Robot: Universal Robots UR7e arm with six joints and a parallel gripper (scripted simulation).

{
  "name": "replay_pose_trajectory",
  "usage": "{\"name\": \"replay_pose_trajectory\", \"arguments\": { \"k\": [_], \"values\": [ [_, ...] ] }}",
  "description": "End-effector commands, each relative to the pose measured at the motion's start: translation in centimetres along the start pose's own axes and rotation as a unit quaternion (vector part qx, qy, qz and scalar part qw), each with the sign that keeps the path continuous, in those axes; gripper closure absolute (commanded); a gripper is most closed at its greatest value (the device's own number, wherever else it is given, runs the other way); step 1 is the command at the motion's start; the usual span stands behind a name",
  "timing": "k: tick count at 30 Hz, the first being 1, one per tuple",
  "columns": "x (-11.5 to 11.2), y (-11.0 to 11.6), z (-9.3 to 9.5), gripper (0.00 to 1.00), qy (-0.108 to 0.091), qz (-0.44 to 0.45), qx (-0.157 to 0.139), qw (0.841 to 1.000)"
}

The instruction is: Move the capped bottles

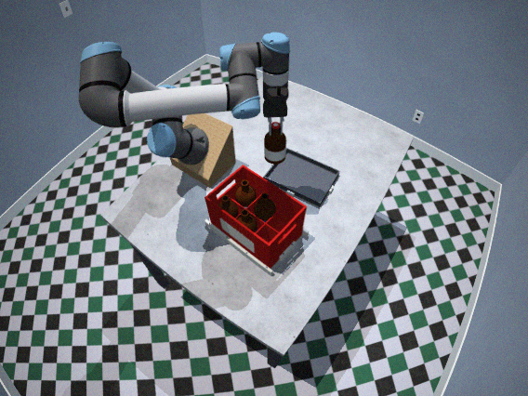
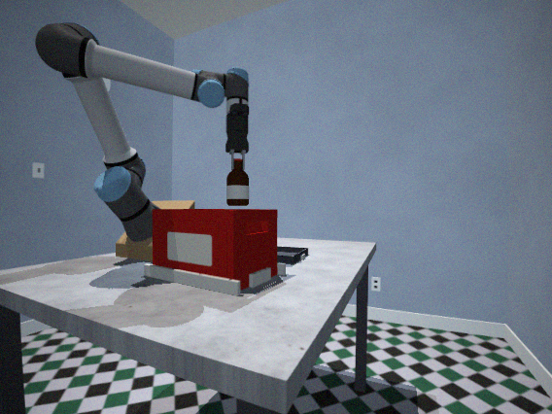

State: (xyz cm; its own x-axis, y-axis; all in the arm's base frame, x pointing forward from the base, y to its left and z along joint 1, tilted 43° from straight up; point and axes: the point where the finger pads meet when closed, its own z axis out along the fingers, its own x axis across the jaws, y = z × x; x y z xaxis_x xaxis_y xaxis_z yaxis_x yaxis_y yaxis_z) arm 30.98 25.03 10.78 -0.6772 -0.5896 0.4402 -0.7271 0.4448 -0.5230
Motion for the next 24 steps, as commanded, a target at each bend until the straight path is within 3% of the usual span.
{"name": "replay_pose_trajectory", "arguments": {
  "k": [1, 24],
  "values": [
    [-0.5, 0.6, 0.0, 1.0, -0.001, 0.0, 0.0, 1.0],
    [-2.4, 2.9, 0.0, 1.0, -0.001, 0.0, 0.0, 1.0]
  ]
}}
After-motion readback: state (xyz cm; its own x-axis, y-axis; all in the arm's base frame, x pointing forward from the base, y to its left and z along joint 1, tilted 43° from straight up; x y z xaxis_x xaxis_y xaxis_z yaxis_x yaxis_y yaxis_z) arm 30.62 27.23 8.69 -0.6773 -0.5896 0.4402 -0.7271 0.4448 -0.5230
